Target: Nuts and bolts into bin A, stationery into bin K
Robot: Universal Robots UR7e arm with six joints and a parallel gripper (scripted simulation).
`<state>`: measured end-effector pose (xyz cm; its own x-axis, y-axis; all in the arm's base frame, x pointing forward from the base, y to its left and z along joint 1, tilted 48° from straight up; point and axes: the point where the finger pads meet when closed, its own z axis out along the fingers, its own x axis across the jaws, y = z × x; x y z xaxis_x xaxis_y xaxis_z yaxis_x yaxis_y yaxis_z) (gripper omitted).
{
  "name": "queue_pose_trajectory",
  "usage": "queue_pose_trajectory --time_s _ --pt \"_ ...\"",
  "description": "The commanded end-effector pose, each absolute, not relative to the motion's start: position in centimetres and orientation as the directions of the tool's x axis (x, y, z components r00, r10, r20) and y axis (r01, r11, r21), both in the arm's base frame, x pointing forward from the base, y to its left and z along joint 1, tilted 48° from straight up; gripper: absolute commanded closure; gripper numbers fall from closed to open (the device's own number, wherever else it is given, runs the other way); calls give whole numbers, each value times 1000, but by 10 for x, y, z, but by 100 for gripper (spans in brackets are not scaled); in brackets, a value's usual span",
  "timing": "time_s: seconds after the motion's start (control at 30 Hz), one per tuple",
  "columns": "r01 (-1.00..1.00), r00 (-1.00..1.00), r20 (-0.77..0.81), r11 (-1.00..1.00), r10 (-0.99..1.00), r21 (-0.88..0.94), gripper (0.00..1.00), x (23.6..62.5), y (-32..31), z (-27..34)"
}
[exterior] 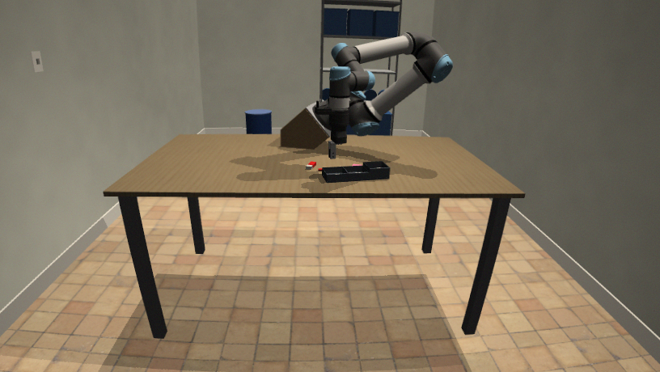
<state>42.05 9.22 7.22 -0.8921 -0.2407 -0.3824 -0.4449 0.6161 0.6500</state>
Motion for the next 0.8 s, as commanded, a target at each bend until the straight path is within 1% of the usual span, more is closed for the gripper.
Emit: queue_pose_trajectory --time_s 0.0,0.23,0.77 --pt "-395 -916 -340 638 -214 661 66 451 101 84" --pt "-395 -916 -340 638 -214 661 66 463 103 89" --pt "-395 -916 -340 638 -214 661 66 455 105 83"
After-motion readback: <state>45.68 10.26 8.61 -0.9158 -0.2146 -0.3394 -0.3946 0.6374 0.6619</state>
